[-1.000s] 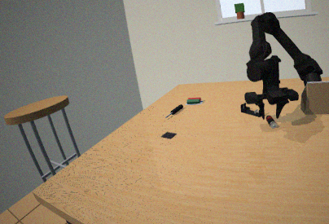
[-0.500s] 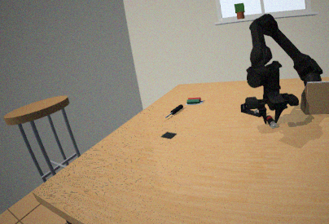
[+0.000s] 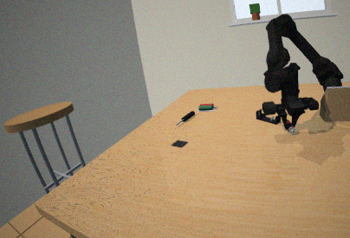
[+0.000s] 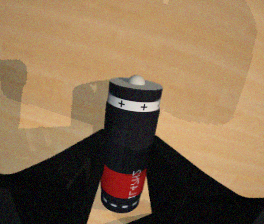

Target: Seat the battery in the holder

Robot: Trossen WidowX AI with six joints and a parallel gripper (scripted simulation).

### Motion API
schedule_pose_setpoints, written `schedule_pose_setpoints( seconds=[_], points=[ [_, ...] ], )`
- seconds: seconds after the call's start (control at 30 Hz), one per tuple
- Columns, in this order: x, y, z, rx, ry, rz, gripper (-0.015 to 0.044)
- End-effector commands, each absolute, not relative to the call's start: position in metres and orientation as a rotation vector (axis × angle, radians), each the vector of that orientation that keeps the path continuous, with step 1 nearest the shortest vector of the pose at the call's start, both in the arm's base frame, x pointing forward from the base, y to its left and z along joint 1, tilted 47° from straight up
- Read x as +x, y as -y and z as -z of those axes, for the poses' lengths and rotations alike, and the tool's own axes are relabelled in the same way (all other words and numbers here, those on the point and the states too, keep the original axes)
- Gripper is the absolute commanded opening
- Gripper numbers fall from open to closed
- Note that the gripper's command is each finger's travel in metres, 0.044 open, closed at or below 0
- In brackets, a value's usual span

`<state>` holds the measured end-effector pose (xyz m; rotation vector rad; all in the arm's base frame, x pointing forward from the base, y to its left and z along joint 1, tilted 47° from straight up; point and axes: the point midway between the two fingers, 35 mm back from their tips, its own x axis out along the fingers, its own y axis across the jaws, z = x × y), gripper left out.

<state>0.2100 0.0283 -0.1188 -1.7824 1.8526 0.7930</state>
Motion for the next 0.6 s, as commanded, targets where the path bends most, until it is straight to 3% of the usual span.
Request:
schedule_pose_setpoints(
  seconds=[0.0,0.27,0.57],
  points=[
    [0.216,-0.056,0.097,-1.777,-1.825,-0.789,0.0080],
    [0.217,-0.060,0.091,-1.754,-1.828,-0.751,0.0080],
    [0.234,-0.051,0.071,-1.422,-1.812,-0.262,0.0080]
  ],
)
